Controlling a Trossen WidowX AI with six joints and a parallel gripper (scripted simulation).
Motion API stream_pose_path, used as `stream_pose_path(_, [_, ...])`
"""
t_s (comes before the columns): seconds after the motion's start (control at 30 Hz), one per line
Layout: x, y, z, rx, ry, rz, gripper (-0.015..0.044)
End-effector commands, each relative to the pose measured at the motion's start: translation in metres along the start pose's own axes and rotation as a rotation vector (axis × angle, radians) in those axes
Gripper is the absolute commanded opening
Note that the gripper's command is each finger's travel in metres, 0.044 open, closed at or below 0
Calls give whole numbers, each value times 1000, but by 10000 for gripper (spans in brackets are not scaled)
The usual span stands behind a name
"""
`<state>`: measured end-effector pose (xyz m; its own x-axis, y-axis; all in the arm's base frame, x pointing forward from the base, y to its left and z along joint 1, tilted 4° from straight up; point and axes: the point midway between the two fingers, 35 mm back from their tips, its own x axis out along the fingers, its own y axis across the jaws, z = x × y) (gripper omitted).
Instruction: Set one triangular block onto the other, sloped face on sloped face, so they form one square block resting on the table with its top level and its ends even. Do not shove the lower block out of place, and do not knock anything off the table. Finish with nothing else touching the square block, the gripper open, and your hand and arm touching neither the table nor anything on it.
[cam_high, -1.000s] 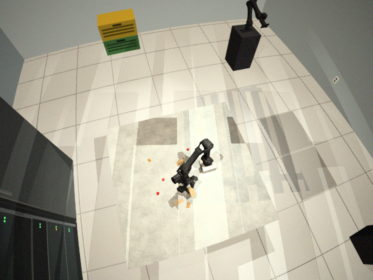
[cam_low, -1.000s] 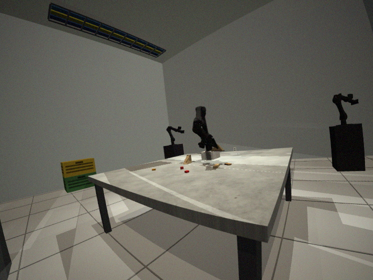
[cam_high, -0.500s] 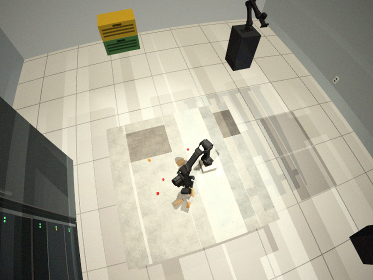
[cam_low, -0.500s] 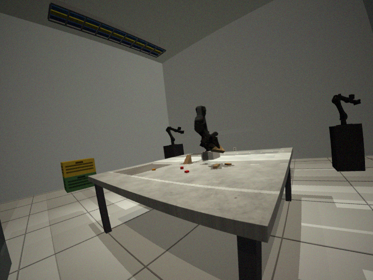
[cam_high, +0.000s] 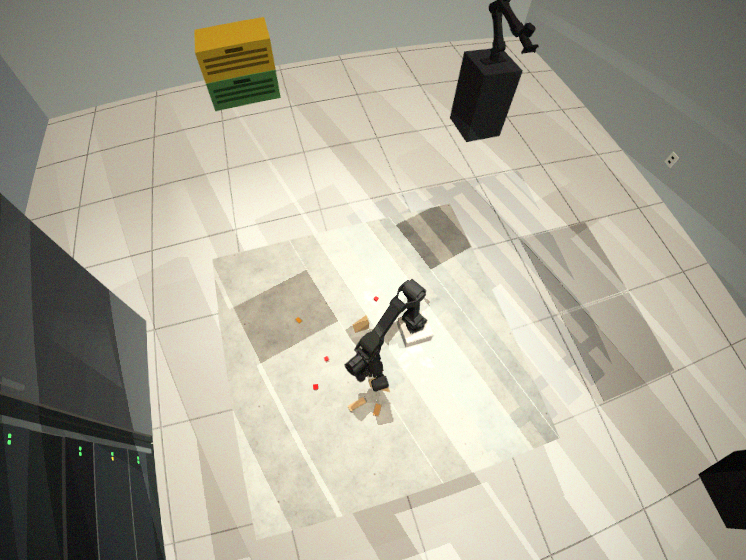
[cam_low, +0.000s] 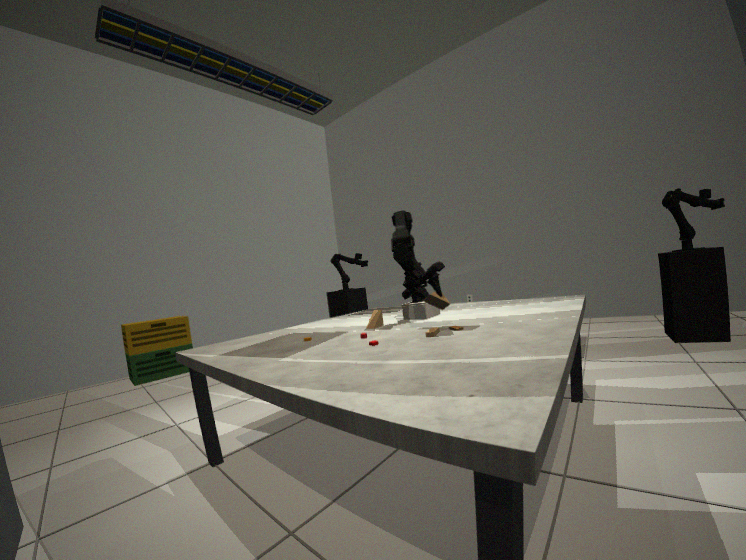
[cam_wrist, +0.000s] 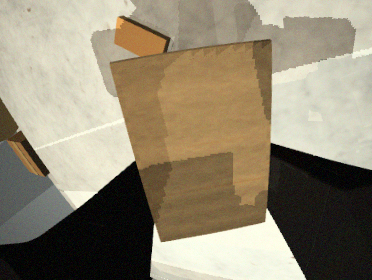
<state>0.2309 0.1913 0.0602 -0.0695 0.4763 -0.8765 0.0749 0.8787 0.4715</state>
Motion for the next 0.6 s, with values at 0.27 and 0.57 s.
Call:
stream_pose_path(0.27, [0, 3, 1, -390, 2, -67, 0])
stream_pose_path(0.57, [1, 4, 1, -688, 23, -120, 0])
